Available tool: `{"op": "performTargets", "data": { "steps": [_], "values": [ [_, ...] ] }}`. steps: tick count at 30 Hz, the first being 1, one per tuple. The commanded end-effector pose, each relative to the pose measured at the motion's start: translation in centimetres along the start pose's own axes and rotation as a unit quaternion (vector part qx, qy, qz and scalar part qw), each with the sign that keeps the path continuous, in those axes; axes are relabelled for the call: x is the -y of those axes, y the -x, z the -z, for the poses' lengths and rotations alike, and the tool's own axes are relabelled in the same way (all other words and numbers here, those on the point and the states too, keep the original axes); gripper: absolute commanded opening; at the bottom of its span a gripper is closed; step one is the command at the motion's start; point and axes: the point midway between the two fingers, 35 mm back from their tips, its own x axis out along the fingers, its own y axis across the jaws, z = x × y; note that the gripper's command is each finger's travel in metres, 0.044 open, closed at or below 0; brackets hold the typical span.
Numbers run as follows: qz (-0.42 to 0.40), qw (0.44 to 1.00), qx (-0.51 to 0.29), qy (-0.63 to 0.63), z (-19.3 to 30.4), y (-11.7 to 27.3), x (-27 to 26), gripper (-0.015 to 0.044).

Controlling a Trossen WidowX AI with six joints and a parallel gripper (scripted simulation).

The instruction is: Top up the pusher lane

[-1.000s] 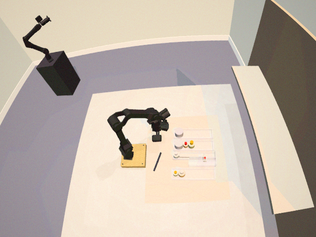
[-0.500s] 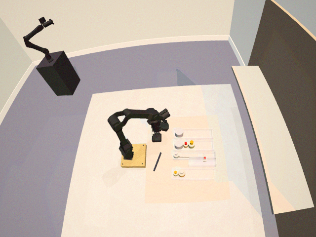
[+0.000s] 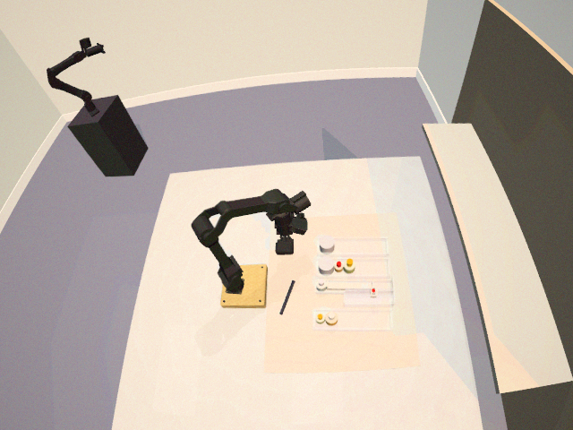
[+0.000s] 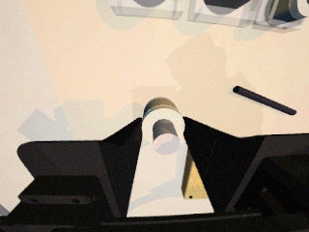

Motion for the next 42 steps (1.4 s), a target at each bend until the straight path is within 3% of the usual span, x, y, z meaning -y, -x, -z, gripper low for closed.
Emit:
{"op": "performTargets", "data": {
  "steps": [1, 9, 42],
  "values": [
    [-0.003, 1.000, 0.002, 0.003, 0.1, 2.5, 0.1, 0.0000],
    [-0.003, 1.000, 0.002, 0.002, 0.5, 4.6, 0.5, 0.0000],
    [0.004, 1.000, 0.005, -0.028, -7.5, 0.0, 14.0, 0.0000]
  ]
}}
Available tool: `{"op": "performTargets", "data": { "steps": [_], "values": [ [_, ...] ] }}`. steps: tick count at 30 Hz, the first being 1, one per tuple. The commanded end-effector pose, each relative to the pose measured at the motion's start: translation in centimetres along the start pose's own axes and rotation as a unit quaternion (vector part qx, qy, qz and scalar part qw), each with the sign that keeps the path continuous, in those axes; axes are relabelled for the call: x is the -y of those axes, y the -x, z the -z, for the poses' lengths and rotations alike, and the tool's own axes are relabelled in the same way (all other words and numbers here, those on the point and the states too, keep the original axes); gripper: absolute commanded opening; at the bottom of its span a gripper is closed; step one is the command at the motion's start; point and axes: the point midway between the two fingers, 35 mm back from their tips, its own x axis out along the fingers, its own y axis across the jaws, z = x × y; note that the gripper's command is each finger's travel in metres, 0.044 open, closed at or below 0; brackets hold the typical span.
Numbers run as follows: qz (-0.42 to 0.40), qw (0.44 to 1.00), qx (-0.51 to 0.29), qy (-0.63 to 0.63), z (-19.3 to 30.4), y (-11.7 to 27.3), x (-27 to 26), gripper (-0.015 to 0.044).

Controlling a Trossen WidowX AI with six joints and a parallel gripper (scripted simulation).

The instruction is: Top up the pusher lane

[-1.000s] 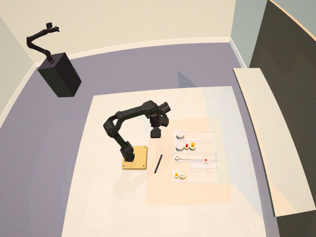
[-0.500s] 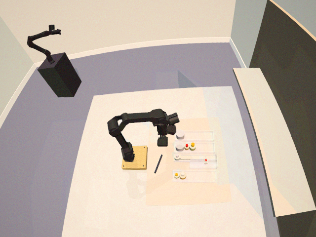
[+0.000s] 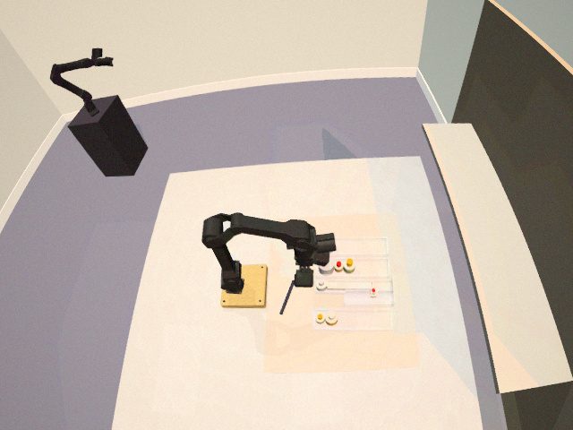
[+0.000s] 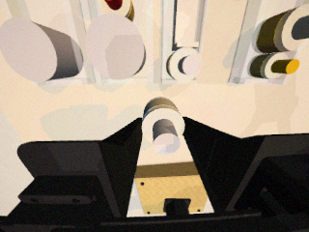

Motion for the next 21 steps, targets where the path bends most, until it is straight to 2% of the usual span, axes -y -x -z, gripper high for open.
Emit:
{"op": "performTargets", "data": {
  "steps": [1, 21],
  "values": [
    [0.003, 1.000, -0.002, -0.001, -0.4, -0.7, 1.9, 0.0000],
    [0.003, 1.000, -0.002, -0.004, -0.8, -3.5, 3.1, 0.0000]
  ]
}}
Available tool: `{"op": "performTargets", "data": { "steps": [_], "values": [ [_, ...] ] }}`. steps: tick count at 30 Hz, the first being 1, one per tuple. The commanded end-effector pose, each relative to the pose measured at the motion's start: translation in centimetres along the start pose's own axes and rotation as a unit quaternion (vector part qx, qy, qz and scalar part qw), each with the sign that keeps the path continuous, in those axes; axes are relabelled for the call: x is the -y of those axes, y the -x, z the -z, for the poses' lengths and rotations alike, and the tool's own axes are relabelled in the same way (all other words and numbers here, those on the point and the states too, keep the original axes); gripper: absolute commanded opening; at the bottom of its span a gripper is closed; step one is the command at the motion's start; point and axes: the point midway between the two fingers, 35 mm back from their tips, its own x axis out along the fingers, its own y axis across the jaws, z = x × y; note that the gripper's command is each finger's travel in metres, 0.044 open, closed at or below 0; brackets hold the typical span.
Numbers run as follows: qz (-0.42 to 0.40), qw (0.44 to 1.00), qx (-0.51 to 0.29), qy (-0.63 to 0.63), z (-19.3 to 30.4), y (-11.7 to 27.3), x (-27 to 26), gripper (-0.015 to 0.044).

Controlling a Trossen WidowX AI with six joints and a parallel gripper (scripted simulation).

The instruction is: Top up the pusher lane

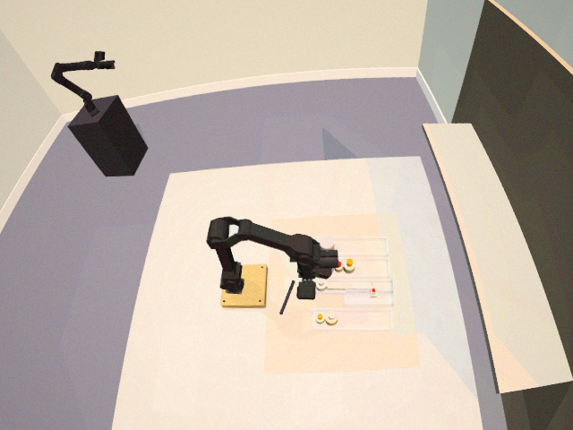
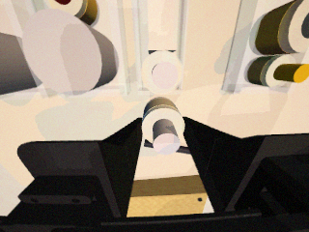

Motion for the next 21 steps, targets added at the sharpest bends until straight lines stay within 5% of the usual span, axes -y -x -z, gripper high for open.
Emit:
{"op": "performTargets", "data": {
  "steps": [1, 21],
  "values": [
    [0.001, 1.000, 0.000, 0.003, -0.03, -0.22, 0.04, 0.0000],
    [0.001, 1.000, 0.000, 0.003, -0.89, -0.21, 0.03, 0.0000]
  ]
}}
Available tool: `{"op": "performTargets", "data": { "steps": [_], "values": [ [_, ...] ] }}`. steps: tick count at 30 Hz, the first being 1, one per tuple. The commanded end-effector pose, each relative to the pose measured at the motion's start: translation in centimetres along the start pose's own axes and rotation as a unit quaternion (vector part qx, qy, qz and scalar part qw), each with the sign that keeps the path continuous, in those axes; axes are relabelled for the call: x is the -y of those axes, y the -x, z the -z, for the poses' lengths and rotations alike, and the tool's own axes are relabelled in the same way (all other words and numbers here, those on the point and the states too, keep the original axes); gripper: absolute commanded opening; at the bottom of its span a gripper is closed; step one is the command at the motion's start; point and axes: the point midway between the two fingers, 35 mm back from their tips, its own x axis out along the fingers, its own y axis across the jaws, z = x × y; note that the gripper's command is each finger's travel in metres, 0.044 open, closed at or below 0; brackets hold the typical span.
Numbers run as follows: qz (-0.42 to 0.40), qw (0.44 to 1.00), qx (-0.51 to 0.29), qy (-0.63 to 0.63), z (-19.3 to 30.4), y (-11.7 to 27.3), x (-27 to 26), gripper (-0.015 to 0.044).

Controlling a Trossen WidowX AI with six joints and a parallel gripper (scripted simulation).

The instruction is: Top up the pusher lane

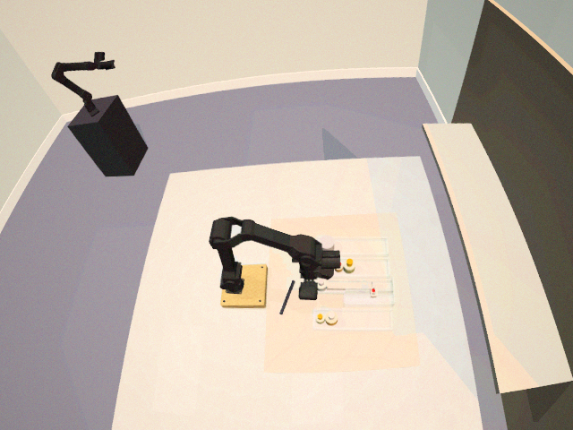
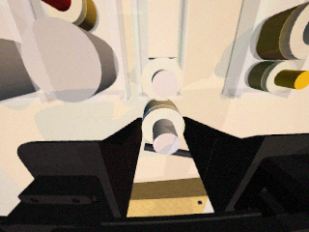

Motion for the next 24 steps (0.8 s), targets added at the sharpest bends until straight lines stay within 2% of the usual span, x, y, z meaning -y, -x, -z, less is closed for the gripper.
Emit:
{"op": "performTargets", "data": {
  "steps": [1, 24],
  "values": [
    [0.001, 1.000, 0.003, 0.003, -0.4, 0.1, 0.0, 0.0000],
    [0.001, 1.000, 0.003, 0.003, -1.4, 0.1, 0.0, 0.0000]
  ]
}}
